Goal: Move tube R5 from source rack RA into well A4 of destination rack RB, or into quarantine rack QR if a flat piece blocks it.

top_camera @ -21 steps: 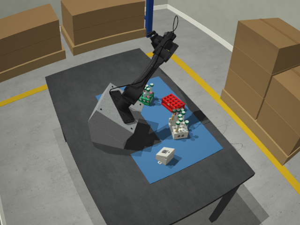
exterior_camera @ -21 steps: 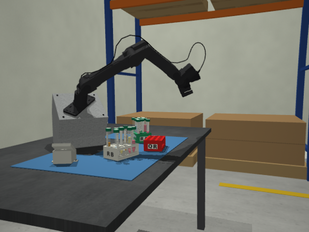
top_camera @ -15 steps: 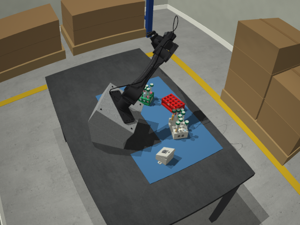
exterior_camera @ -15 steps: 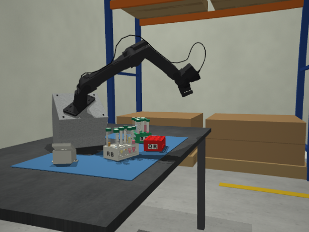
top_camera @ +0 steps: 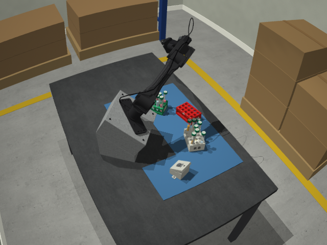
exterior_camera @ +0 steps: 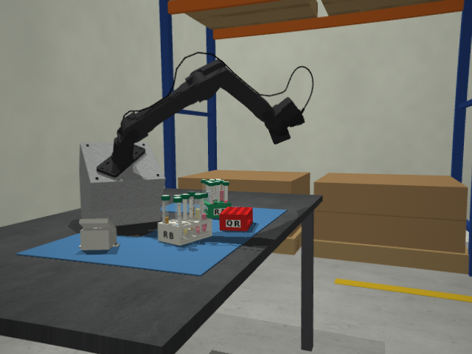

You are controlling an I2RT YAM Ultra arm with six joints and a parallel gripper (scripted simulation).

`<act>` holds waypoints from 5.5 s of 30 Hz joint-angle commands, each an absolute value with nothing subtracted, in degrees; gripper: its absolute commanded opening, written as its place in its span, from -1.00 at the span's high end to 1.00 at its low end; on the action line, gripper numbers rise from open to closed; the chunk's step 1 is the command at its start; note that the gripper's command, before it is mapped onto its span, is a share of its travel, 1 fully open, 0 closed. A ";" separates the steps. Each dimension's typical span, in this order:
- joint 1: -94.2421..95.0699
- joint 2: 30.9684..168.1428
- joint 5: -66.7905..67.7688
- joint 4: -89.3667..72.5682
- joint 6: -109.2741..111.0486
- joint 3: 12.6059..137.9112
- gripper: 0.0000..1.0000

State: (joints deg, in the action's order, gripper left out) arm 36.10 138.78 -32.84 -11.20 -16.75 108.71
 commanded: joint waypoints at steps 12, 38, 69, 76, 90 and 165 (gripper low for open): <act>36.06 130.86 -24.88 -16.66 -17.52 103.60 0.40; 30.80 116.77 -10.33 -25.12 -16.43 88.00 0.40; 29.48 102.87 10.33 -37.90 -19.38 74.10 0.40; 28.30 98.46 13.02 -39.33 -19.05 71.76 0.40; 26.91 91.89 20.19 -45.41 -20.02 63.75 0.40; 22.90 81.14 29.20 -46.74 -17.06 52.22 0.40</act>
